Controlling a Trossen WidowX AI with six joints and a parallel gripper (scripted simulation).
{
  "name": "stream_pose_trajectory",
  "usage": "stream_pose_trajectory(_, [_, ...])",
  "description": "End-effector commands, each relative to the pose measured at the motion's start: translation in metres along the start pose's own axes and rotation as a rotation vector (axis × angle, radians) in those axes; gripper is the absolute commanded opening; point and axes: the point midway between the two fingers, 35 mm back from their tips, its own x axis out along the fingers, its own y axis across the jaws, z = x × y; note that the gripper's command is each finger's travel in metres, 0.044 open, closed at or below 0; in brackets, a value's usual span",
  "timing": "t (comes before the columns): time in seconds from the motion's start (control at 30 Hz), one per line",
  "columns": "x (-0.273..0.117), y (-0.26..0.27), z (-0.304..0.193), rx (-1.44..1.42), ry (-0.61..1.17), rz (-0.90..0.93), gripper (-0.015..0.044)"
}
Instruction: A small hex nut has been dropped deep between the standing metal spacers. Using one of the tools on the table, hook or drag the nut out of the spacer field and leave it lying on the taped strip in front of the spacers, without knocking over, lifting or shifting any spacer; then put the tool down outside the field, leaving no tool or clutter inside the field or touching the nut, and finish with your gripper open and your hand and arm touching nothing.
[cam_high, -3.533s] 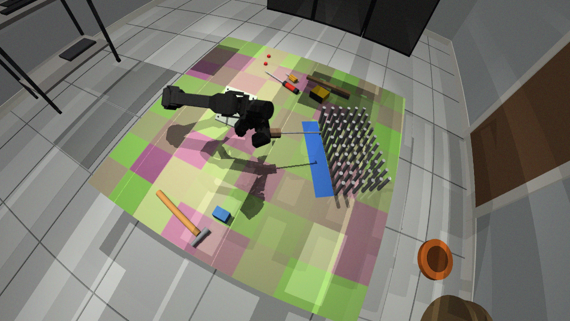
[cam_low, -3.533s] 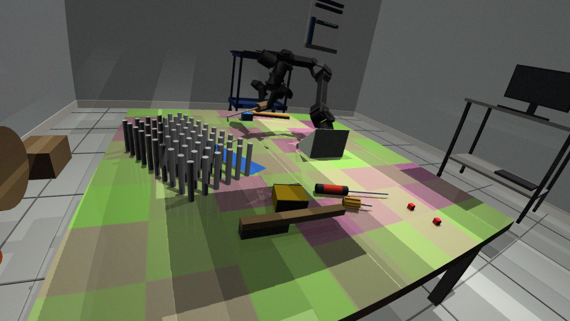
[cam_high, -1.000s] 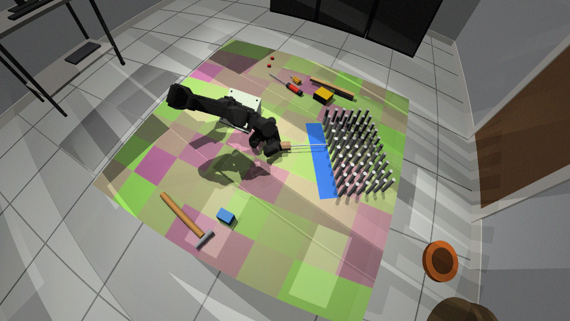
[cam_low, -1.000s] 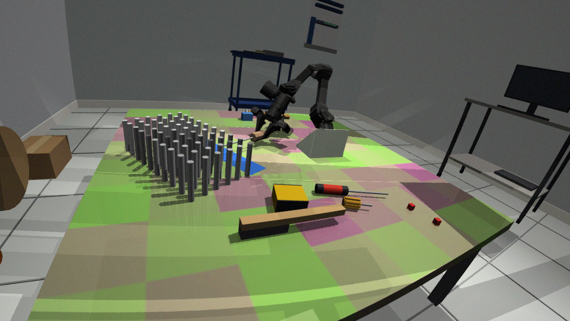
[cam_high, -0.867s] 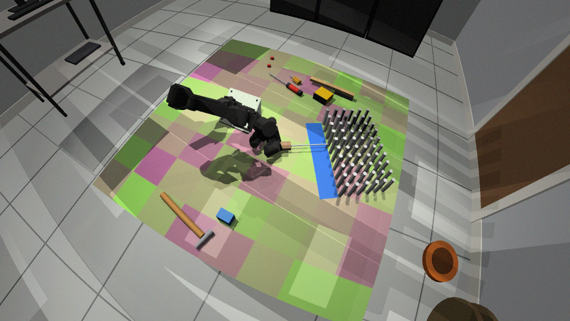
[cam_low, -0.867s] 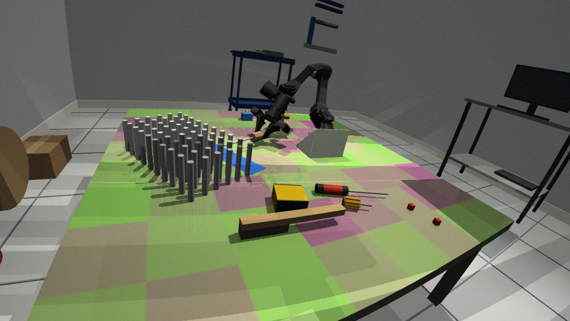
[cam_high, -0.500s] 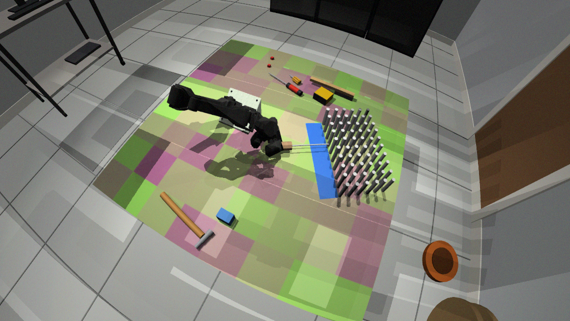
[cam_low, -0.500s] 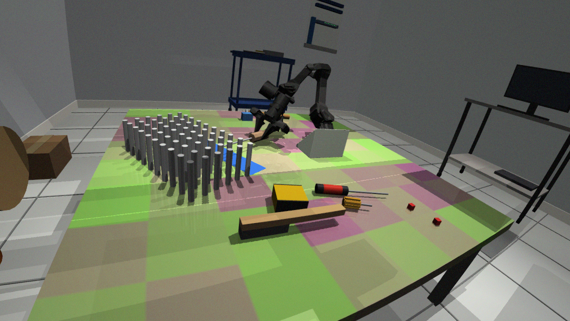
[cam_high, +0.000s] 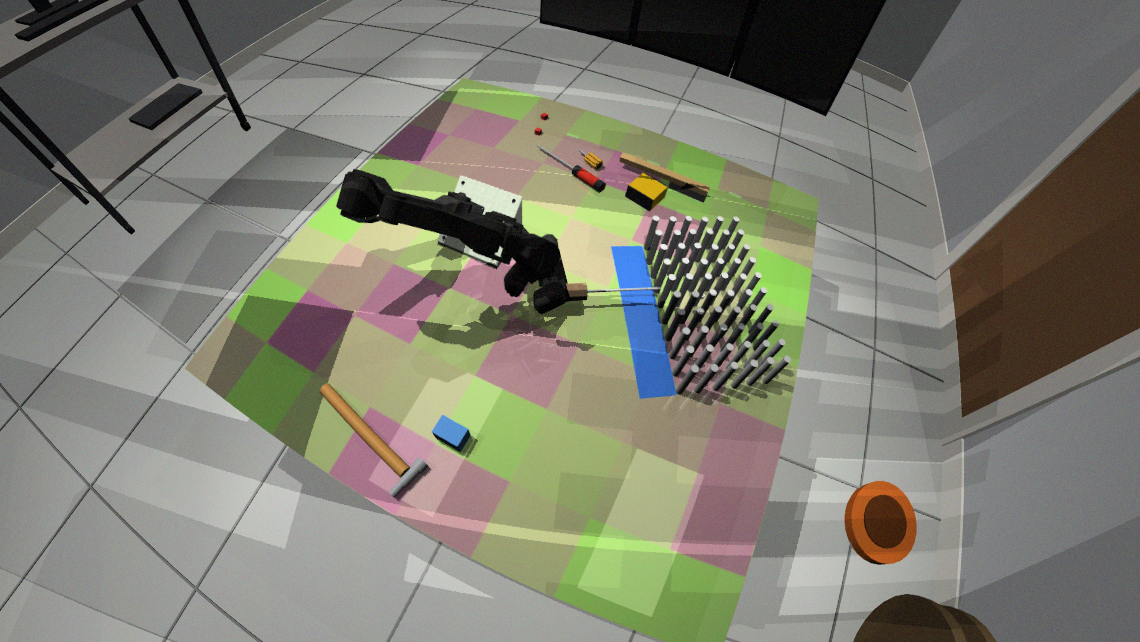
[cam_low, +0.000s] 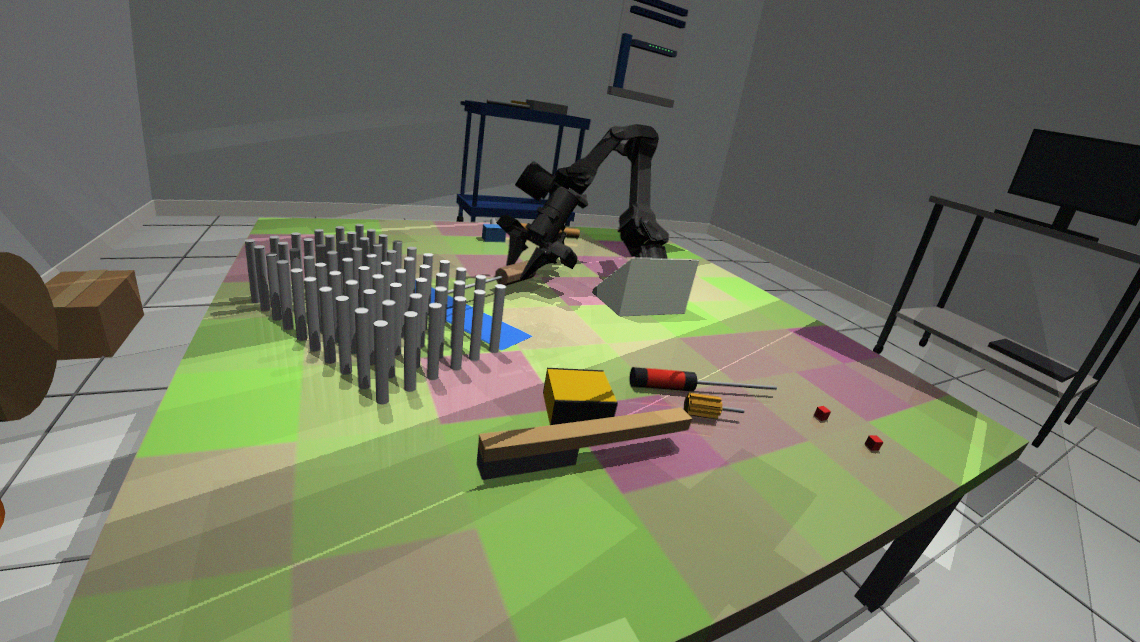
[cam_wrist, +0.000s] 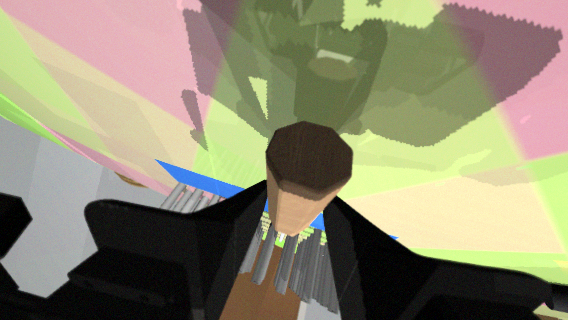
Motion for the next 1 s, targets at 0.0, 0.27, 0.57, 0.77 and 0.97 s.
stream_pose_trajectory(0.0, [0.002, 0.001, -0.003, 0.003, 0.002, 0.001, 0.0000])
stream_pose_trajectory(0.27, [0.004, 0.001, -0.006, 0.003, 0.002, 0.001, 0.0000])
stream_pose_trajectory(0.57, [0.007, 0.001, -0.009, 0.003, 0.003, 0.001, 0.0000])
stream_pose_trajectory(0.77, [0.008, 0.001, -0.012, 0.003, 0.003, 0.001, 0.0000])
stream_pose_trajectory(0.97, [0.010, 0.001, -0.014, 0.003, 0.003, 0.001, 0.0000])
